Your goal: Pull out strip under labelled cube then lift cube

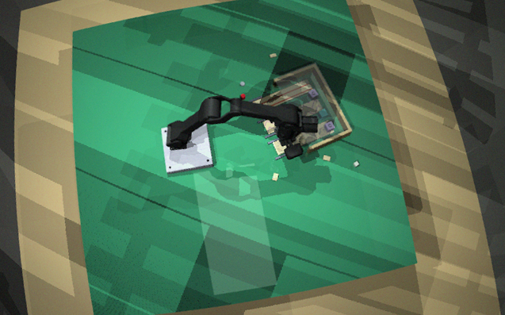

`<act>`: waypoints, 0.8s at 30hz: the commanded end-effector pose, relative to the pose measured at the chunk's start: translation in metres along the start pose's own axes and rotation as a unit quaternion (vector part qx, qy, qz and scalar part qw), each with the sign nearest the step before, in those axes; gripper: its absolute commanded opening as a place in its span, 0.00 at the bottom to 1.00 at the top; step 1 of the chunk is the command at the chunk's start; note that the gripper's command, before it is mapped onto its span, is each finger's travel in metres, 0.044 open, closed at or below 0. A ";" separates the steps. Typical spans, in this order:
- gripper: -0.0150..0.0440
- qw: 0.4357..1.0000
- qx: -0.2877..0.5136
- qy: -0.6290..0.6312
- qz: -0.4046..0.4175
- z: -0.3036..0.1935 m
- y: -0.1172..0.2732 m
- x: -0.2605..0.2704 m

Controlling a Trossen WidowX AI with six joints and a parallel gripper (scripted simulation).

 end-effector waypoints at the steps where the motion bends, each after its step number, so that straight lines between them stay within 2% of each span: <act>1: 0.25 1.000 0.007 0.002 -0.001 0.001 -0.007 -0.001; 24: 0.25 1.000 0.007 0.002 -0.001 0.001 -0.045 0.000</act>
Point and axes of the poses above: the point midway between the two fingers, 35 mm back from their tips, its own y axis back along the fingers, its own x axis across the jaws, z = x × y, the point moved 6 cm from there along y, back along the fingers, and after that the axes turned 15 degrees about -y, right-handed, at the moved point
